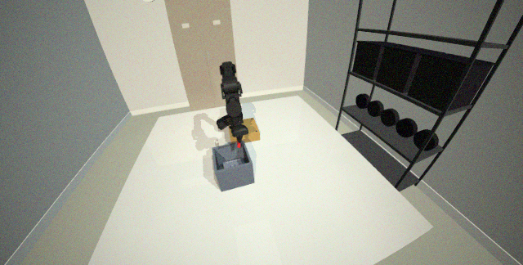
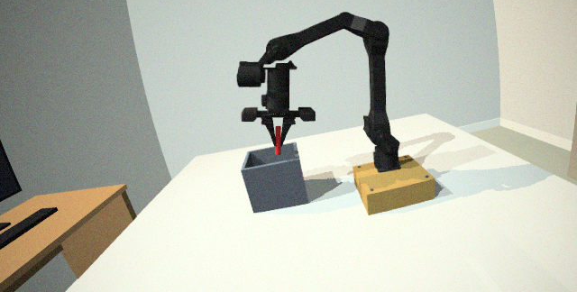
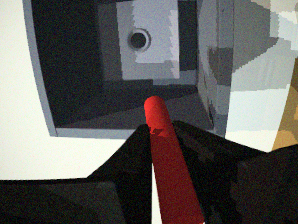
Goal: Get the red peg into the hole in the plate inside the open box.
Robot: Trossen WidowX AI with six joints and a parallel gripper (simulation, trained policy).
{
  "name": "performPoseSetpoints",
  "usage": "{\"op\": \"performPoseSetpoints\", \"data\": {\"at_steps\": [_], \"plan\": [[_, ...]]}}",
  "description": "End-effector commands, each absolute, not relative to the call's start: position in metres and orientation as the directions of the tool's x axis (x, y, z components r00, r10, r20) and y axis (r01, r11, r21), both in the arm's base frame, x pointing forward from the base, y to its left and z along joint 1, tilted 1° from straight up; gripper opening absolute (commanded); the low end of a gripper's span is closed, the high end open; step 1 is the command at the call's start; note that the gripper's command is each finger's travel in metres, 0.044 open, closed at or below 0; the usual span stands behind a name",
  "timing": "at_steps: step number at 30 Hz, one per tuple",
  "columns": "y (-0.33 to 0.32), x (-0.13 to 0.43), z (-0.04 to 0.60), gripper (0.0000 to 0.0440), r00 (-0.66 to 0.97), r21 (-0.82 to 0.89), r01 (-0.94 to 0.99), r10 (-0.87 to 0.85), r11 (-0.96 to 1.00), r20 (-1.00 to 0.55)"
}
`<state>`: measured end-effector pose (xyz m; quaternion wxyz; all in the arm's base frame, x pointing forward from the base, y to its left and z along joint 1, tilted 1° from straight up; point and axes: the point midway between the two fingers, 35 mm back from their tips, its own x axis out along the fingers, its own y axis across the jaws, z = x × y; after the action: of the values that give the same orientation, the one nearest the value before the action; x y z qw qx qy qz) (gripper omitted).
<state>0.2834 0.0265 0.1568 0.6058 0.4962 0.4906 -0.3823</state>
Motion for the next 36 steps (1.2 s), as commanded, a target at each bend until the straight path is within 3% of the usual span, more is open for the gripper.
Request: {"op": "performPoseSetpoints", "data": {"at_steps": [1, 36], "plan": [[0.021, 0.287, 0.156, 0.0000, 0.218, 0.218, 0.952, 0.023, 0.216, -0.976], [-0.010, 0.319, 0.078, 0.0000, 0.120, 0.130, 0.960, 0.057, 0.248, -0.991]]}}
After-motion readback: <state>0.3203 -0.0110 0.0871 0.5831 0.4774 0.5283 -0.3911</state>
